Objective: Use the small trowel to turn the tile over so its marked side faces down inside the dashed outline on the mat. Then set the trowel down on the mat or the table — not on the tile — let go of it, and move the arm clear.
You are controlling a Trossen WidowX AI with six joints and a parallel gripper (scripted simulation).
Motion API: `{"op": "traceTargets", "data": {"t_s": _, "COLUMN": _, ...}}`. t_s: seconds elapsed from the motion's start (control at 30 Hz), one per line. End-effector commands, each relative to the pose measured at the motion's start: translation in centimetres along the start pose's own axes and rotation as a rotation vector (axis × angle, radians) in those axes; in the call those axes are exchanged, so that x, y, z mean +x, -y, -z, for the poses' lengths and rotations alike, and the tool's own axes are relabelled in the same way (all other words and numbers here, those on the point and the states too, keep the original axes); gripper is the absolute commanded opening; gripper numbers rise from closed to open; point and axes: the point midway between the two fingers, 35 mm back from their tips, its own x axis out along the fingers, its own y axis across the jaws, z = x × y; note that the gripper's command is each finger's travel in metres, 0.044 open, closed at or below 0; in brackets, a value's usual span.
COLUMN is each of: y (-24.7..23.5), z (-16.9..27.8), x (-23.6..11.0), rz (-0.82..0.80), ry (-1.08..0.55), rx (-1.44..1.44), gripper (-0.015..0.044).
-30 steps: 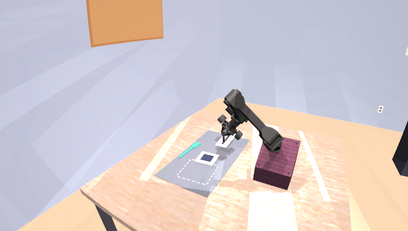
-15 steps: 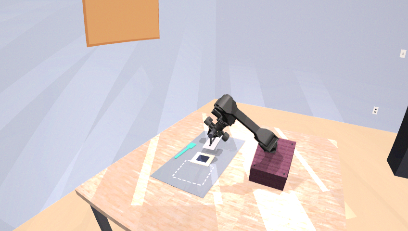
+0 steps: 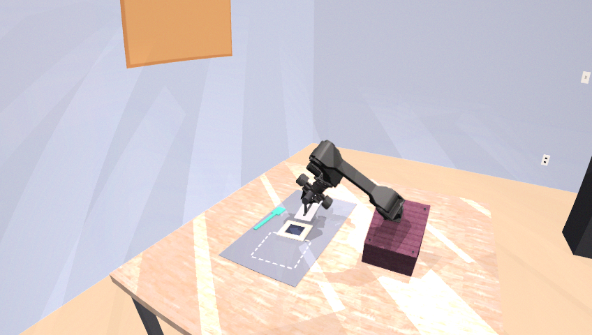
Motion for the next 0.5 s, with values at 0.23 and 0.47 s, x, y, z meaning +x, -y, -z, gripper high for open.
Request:
{"op": "traceTargets", "data": {"t_s": 0.23, "y": 0.95, "z": 0.00, "x": 1.26, "rz": -0.009, "ry": 0.008, "rx": 0.000, "gripper": 0.0000}}
{"op": "traceTargets", "data": {"t_s": 0.47, "y": 0.89, "z": 0.74, "x": 1.27, "rz": -0.008, "ry": 0.008, "rx": 0.000, "gripper": 0.0000}}
